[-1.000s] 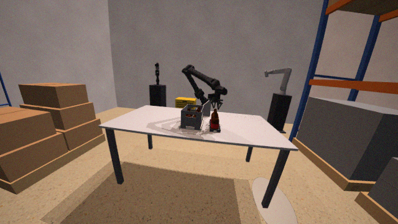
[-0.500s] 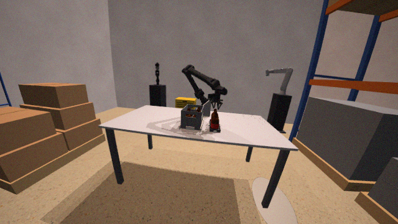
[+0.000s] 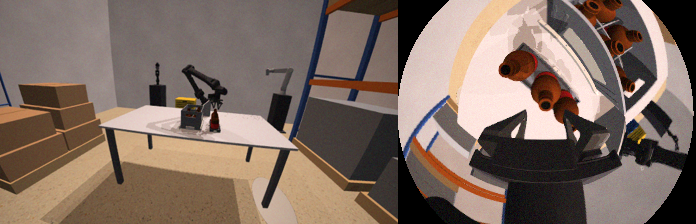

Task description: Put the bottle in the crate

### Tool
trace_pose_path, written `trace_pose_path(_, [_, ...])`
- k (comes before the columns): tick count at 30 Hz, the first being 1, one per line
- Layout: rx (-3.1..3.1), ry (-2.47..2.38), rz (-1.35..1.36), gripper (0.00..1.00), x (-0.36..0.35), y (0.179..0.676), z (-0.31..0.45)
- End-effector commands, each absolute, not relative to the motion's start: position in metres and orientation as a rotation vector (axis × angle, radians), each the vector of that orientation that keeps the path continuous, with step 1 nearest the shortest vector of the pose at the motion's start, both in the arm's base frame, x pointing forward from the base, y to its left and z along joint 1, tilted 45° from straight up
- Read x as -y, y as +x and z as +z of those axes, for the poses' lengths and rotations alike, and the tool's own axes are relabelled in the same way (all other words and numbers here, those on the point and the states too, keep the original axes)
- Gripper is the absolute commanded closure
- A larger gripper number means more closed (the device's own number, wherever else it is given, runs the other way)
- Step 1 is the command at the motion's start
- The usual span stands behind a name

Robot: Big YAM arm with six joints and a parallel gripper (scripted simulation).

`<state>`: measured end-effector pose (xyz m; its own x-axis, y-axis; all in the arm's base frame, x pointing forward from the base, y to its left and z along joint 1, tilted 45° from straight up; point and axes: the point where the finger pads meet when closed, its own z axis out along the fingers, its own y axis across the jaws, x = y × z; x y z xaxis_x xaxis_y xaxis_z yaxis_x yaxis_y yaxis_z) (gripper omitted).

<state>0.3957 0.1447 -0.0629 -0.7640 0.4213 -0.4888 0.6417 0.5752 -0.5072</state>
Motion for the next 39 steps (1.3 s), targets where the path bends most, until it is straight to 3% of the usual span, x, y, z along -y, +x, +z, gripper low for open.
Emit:
trace_pose_path(1, [-2.493,0.888,-0.984,0.39,-0.137,0.403,-0.064])
trace_pose_path(39, [-2.495,0.884,-0.996,0.39,-0.110,0.402,-0.091])
